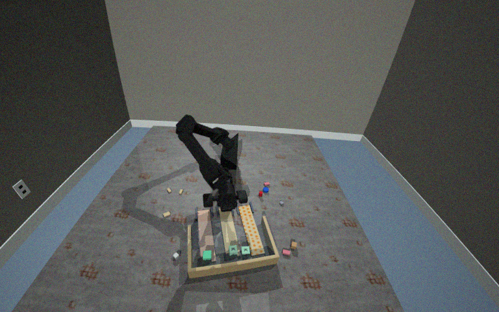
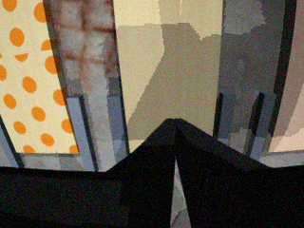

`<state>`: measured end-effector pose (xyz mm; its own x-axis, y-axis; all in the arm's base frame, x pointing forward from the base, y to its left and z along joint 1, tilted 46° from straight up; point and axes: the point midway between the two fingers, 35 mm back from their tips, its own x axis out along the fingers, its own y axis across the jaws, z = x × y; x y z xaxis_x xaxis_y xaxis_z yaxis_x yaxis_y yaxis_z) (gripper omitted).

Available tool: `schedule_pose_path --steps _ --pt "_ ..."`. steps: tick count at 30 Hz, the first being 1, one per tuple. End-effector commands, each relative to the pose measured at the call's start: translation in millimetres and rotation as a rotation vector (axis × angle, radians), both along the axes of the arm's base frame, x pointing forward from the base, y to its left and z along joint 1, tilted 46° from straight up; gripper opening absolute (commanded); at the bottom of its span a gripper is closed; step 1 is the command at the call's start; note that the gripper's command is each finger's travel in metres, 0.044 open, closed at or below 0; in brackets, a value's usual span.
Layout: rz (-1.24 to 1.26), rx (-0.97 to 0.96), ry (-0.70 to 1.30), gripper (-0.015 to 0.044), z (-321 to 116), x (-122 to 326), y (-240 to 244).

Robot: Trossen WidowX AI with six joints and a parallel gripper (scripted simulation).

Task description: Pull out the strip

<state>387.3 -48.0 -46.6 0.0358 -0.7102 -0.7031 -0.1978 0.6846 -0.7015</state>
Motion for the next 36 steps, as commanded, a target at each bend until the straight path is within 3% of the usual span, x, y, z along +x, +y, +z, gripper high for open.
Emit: schedule_pose_path --steps 1,36 --pt "0.004 -0.006 0.011 0.0 -7.5 -2.2 -5.8" --pt "0.004 -0.006 0.011 0.0 -10.8 -2.6 -9.8"
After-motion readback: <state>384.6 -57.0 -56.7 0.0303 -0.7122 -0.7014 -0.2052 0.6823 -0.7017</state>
